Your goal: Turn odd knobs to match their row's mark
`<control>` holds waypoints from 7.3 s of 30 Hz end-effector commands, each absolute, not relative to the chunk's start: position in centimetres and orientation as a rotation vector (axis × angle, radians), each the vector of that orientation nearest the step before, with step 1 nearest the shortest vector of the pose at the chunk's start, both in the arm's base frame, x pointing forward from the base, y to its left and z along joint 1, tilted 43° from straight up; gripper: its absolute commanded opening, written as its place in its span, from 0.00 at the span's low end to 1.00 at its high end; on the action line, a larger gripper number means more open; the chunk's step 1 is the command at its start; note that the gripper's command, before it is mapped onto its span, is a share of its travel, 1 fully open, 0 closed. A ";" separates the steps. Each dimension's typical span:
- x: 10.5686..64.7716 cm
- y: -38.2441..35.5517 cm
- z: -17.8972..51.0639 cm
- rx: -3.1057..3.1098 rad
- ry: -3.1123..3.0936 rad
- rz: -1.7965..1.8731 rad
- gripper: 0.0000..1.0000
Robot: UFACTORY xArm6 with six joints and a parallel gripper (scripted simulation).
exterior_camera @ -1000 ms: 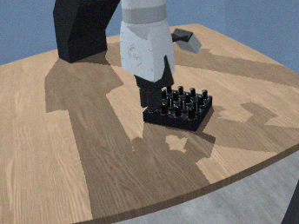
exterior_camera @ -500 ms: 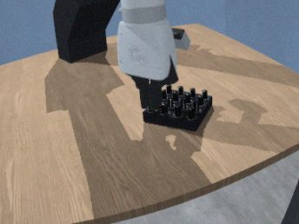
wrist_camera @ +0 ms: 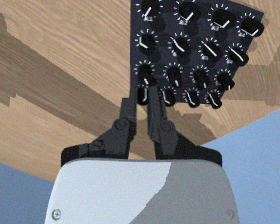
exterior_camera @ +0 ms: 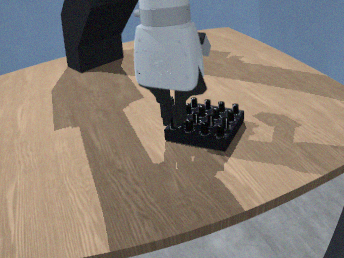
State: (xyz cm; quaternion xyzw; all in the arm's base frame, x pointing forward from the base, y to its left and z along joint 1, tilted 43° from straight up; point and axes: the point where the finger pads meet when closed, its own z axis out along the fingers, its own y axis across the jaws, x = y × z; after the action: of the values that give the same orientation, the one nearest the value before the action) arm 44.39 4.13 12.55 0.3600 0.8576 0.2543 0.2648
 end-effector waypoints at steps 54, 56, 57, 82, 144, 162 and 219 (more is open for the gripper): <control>43.7 3.8 13.5 0.927 2.321 0.673 0.19; 43.3 3.7 13.9 0.927 2.321 0.673 0.19; 43.2 3.6 14.1 0.927 2.321 0.673 0.19; 42.1 3.3 15.2 0.927 2.321 0.673 0.19; 41.5 3.0 16.0 2.468 1.370 1.115 0.19; 41.3 2.9 16.2 2.856 0.831 1.183 0.19; 40.8 2.8 16.9 3.256 -1.252 1.038 0.19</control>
State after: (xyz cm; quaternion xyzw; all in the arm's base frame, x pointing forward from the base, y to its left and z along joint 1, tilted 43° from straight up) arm 40.76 2.77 16.75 0.8676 -0.3092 0.3064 -0.2405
